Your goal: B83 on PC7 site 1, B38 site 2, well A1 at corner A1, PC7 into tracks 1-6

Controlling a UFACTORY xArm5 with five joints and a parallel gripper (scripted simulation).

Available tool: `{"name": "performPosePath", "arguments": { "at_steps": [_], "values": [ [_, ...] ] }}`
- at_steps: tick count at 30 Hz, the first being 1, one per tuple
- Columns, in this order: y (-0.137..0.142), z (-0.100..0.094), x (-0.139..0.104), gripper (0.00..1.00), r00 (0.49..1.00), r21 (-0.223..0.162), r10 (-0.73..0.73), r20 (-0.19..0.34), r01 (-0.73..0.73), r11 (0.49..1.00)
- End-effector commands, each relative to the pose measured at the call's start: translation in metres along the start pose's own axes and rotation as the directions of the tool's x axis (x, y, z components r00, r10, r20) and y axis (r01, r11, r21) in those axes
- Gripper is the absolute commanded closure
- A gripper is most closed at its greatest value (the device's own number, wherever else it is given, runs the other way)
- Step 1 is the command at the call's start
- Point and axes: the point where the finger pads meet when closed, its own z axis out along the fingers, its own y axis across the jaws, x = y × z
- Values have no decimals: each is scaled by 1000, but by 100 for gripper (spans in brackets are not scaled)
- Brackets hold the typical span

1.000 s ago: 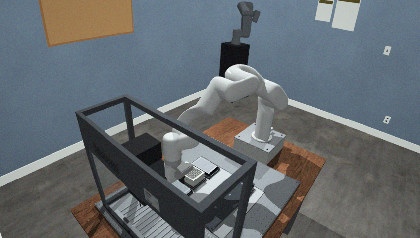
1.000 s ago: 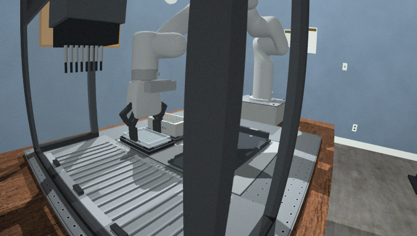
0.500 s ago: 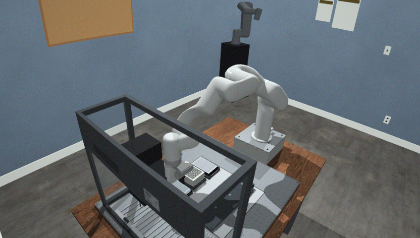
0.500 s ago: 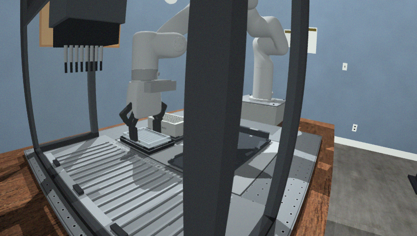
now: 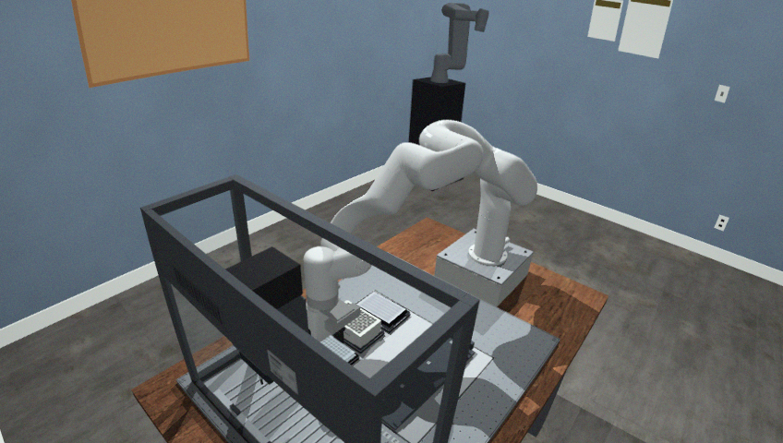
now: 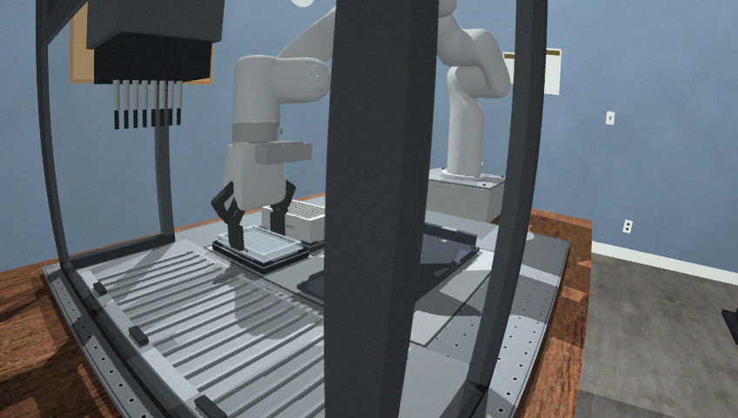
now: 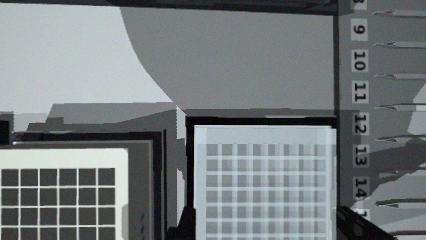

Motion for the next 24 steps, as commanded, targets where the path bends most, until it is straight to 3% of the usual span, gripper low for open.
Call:
{"name": "performPosePath", "arguments": {
  "at_steps": [1, 24],
  "values": [
    [2, -2, 0, 100, 1000, 1, 0, 27, 0, 1000],
    [2, -15, 0, 100, 1000, 1, 0, 27, 0, 1000]
  ]
}}
